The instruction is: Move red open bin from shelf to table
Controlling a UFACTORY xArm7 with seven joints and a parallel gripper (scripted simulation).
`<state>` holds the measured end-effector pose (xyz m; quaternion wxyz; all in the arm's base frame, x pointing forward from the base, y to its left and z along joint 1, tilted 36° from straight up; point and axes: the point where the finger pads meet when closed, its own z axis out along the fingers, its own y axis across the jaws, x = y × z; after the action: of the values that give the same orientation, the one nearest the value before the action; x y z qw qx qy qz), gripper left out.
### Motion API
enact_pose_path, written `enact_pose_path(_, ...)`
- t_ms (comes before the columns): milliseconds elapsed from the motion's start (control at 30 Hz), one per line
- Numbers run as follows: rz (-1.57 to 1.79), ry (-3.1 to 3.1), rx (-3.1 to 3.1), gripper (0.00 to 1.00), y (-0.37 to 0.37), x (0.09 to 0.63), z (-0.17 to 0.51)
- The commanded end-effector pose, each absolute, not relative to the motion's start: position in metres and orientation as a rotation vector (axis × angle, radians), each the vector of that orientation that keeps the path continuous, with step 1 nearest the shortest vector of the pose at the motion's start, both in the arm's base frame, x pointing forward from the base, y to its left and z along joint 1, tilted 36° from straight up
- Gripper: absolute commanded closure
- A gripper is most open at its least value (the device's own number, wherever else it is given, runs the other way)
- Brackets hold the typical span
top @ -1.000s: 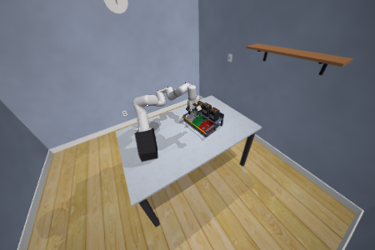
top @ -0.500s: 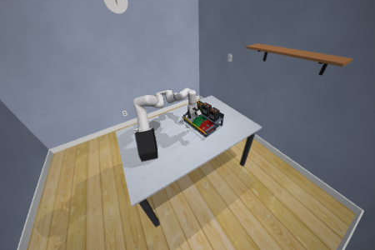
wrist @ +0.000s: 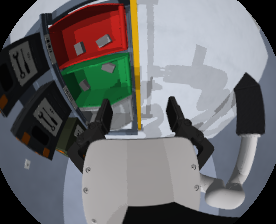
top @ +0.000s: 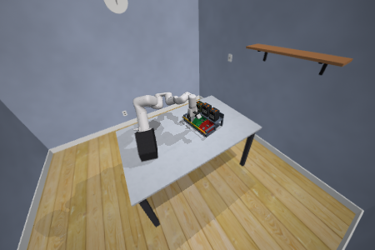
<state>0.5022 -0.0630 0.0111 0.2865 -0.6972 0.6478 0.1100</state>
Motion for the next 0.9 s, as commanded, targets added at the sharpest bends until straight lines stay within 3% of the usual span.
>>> enact_pose_path(0, 0.284, 1.734, -1.860, 0.00, -0.063, 0.505, 0.010)
enact_pose_path(867, 0.284, 1.734, -1.860, 0.00, -0.071, 0.501, 0.022)
